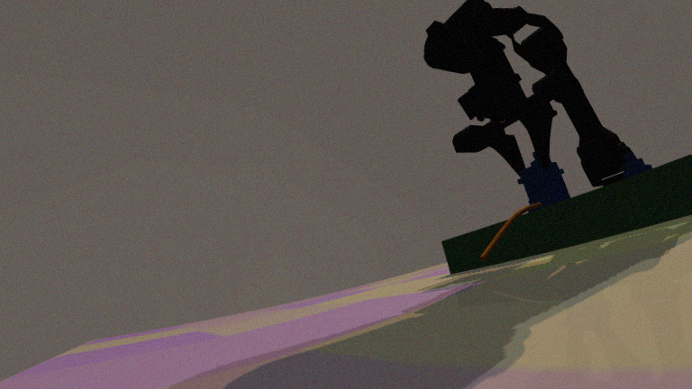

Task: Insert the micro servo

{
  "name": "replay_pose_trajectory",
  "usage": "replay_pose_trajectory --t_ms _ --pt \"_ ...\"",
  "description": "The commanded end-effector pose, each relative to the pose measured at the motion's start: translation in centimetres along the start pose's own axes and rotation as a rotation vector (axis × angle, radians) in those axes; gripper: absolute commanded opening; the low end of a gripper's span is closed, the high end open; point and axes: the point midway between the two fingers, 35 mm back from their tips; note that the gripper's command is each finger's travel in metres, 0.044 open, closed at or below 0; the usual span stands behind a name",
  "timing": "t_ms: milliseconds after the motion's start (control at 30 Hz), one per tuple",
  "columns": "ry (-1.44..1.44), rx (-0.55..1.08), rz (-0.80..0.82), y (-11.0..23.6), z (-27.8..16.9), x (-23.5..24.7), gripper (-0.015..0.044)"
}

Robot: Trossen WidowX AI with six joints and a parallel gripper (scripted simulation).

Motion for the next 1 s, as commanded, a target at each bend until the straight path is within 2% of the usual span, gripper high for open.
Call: replay_pose_trajectory --t_ms 0,133,967 --pt "-0.003 -0.012 -0.003 1.4 0.1 0.0 0.0" --pt "-0.003 -0.012 -0.002 2.6 -0.4 0.1 0.0" --pt "-0.003 -0.011 -0.001 2.6 -1.8 2.3 0.0"
Point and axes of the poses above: the point midway between the two fingers, 35 mm back from their tips, its own y axis back along the fingers, its own x axis across the jaws, z = x × y, and after that the axes turned 15 degrees about y, right-handed
